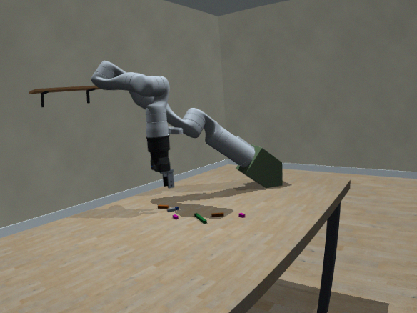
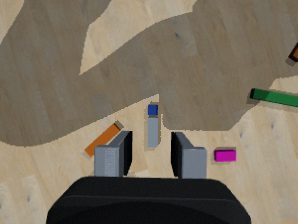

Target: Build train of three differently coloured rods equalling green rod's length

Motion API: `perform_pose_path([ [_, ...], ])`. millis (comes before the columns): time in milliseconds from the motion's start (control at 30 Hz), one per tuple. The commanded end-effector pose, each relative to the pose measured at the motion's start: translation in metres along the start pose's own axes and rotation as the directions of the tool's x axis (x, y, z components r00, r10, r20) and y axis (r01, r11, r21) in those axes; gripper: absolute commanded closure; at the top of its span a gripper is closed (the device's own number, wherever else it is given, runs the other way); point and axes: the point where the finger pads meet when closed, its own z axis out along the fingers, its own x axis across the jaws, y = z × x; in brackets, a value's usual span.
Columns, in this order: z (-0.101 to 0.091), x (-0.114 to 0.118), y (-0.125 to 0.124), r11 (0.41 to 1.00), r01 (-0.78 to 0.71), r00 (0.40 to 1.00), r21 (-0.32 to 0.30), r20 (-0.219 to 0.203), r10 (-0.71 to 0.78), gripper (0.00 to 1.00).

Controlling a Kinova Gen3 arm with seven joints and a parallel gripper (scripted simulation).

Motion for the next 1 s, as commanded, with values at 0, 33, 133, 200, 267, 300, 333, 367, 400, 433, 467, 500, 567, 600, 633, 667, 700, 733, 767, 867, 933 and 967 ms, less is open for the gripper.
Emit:
perform_pose_path([
  [0, -0.0003, 0.0004, 0.0001, 1.0, 0.0, 1.0, 0.0, -0.001, 0.0, 0.0],
  [33, -0.0003, 0.0004, 0.0001, 1.0, 0.0, 1.0, 0.0, -0.001, 0.0, 0.0],
  [133, -0.0003, 0.0004, 0.0001, 1.0, 0.0, 1.0, 0.0, -0.001, 0.0, 0.0],
  [200, -0.0003, 0.0004, 0.0001, 1.0, 0.0, 1.0, 0.0, -0.001, 0.0, 0.0],
  [267, -0.0003, 0.0004, 0.0001, 1.0, 0.0, 1.0, 0.0, -0.001, 0.0, 0.0],
  [300, -0.0003, 0.0004, 0.0001, 1.0, 0.0, 1.0, 0.0, -0.001, 0.0, 0.0],
  [333, -0.0003, 0.0004, 0.0001, 1.0, 0.0, 1.0, 0.0, -0.001, 0.0, 0.0],
  [367, -0.0003, 0.0004, 0.0001, 1.0, 0.0, 1.0, 0.0, -0.001, 0.0, 0.0],
  [400, -0.0003, 0.0004, 0.0001, 1.0, 0.0, 1.0, 0.0, -0.001, 0.0, 0.0],
  [433, -0.0003, 0.0004, 0.0001, 1.0, 0.0, 1.0, 0.0, -0.001, 0.0, 0.0],
  [467, -0.0003, 0.0004, 0.0001, 1.0, 0.0, 1.0, 0.0, -0.001, 0.0, 0.0],
  [500, -0.0003, 0.0004, 0.0001, 1.0, 0.0, 1.0, 0.0, -0.001, 0.0, 0.0],
  [567, -0.0003, 0.0004, 0.0001, 1.0, 0.0, 1.0, 0.0, -0.001, 0.0, 0.0],
  [600, -0.0003, 0.0004, 0.0001, 1.0, 0.0, 1.0, 0.0, -0.001, 0.0, 0.0],
  [633, -0.0003, 0.0004, 0.0001, 1.0, 0.0, 1.0, 0.0, -0.001, 0.0, 0.0],
  [667, -0.0003, 0.0003, 0.0001, 1.0, -0.001, 1.0, 0.0, -0.001, 0.001, 0.0],
  [700, -0.0002, 0.0002, 0.0002, 1.0, -0.004, 1.0, 0.0, -0.001, 0.004, 0.0],
  [733, -0.0001, -0.0001, 0.0002, 1.0, -0.008, 1.0, 0.0, -0.001, 0.008, 0.0],
  [767, 0.0001, -0.0005, 0.0003, 1.0, -0.015, 1.0, 0.0, -0.001, 0.015, 0.0],
  [867, 0.0011, -0.0029, 0.0006, 0.999, -0.054, 0.999, 0.001, -0.001, 0.054, 0.0],
  [933, 0.0022, -0.0054, 0.001, 0.995, -0.096, 0.995, 0.002, -0.001, 0.096, 0.0],
  [967, 0.0028, -0.007, 0.0013, 0.993, -0.121, 0.993, 0.002, -0.001, 0.121, 0.0],
])
